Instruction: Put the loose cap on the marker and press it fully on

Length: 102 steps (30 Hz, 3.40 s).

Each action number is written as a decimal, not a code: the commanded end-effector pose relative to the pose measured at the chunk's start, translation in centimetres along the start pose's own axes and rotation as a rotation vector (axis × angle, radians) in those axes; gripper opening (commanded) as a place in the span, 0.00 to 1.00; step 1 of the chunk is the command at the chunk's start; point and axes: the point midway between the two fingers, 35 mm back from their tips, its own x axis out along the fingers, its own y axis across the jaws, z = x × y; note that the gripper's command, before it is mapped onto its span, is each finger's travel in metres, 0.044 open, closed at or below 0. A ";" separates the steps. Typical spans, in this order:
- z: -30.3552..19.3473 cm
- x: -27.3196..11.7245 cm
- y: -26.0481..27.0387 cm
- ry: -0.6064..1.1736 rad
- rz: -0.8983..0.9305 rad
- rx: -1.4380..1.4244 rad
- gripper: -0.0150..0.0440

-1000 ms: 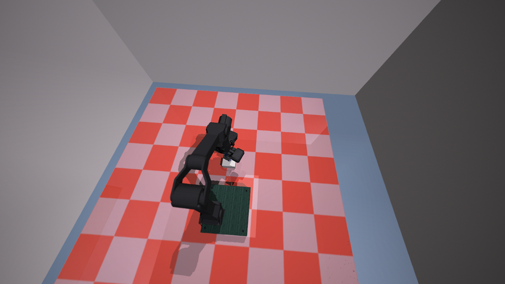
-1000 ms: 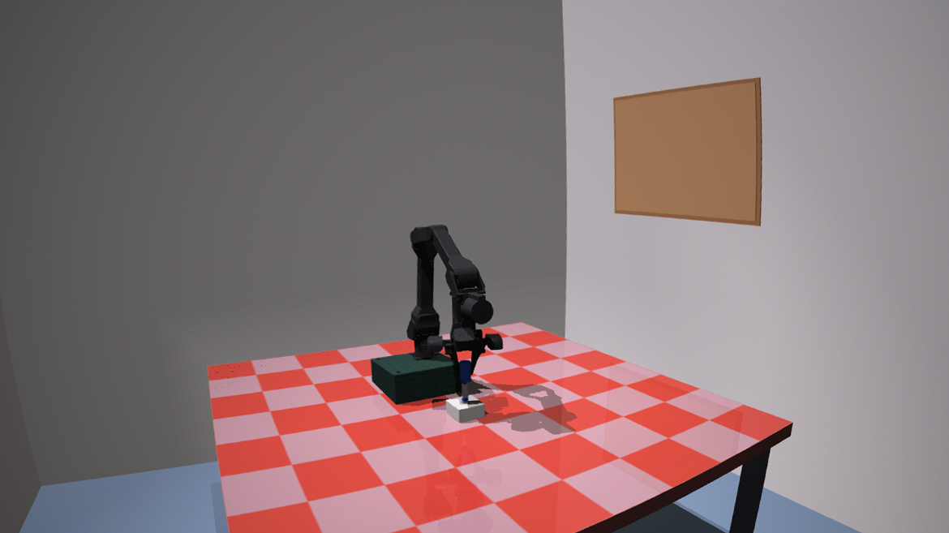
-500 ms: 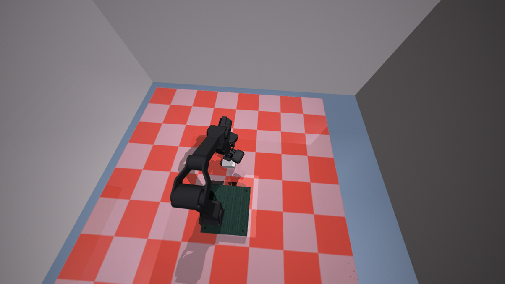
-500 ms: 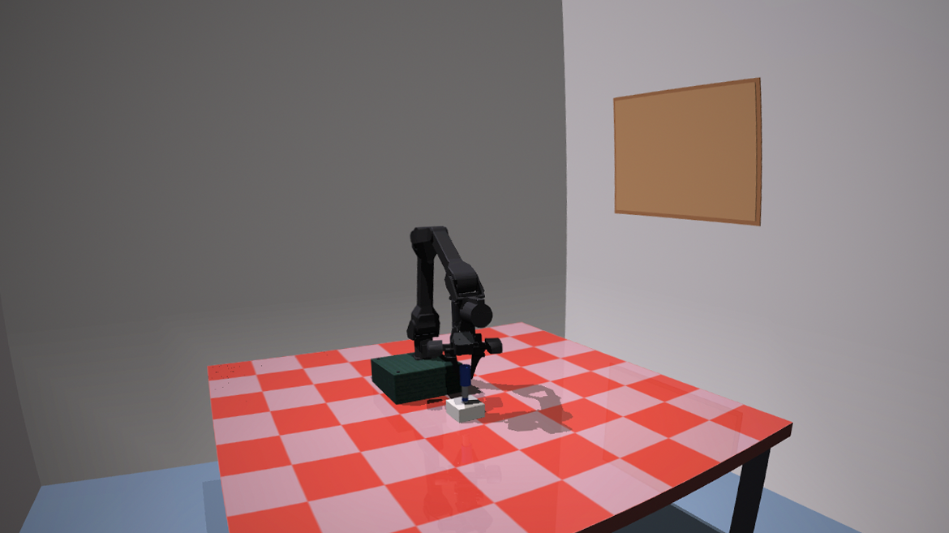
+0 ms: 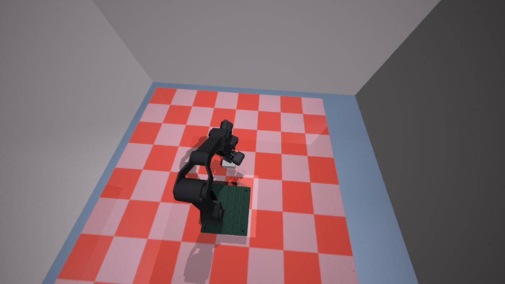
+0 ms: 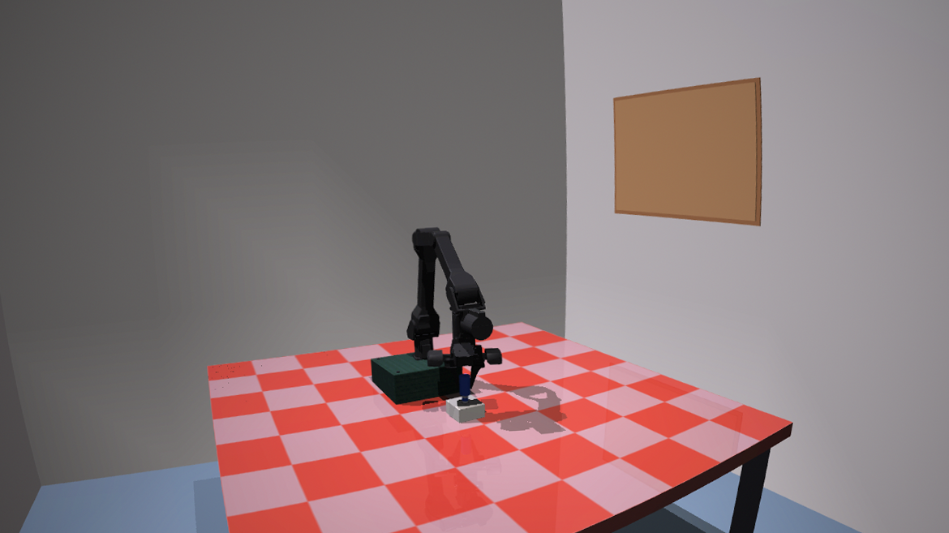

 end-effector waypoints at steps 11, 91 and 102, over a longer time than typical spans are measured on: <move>0.0 0.0 0.0 0.001 0.000 0.000 0.57; 0.1 -2.7 -0.4 0.002 0.001 -0.423 0.25; 0.4 -3.3 -0.3 -0.012 0.003 -0.419 0.25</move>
